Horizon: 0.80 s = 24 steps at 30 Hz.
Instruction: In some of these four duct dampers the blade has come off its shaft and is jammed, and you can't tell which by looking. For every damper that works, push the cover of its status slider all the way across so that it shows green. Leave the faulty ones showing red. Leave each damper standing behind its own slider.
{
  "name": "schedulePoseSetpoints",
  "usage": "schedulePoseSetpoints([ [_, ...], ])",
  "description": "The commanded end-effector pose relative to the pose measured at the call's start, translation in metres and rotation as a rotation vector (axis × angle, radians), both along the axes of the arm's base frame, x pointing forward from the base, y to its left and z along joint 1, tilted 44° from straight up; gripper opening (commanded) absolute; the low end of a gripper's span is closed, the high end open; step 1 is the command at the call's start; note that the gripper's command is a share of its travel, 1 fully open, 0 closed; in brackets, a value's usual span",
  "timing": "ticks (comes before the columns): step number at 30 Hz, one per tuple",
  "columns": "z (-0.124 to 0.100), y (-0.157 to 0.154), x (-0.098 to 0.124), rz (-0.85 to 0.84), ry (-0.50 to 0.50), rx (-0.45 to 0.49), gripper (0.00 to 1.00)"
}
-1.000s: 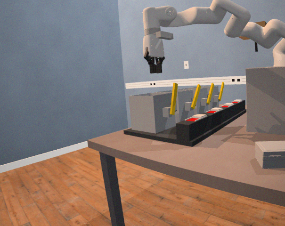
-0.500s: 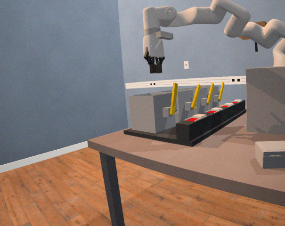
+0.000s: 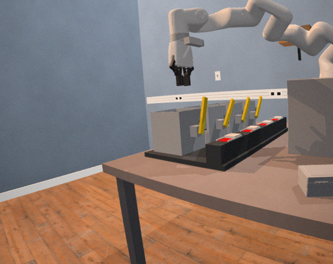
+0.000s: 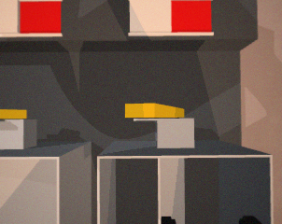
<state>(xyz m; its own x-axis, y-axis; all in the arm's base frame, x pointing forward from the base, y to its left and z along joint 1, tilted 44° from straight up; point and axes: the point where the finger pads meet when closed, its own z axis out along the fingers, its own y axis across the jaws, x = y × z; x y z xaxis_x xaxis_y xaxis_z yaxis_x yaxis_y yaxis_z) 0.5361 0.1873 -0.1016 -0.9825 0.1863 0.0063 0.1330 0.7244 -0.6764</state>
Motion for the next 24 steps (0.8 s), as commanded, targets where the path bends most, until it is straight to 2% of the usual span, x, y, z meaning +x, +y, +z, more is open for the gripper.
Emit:
schedulePoseSetpoints([
  [1,0.004,-0.004,-0.012,0.005,-0.017,0.055,0.39],
  [7,0.011,-0.024,-0.055,0.001,-0.042,0.193,0.39],
  [12,0.014,-0.033,-0.071,0.002,-0.053,0.249,0.39],
  [18,0.016,-0.037,-0.08,0.001,-0.059,0.279,0.39],
  [24,0.016,-0.037,-0.081,0.001,-0.059,0.279,0.39],
])
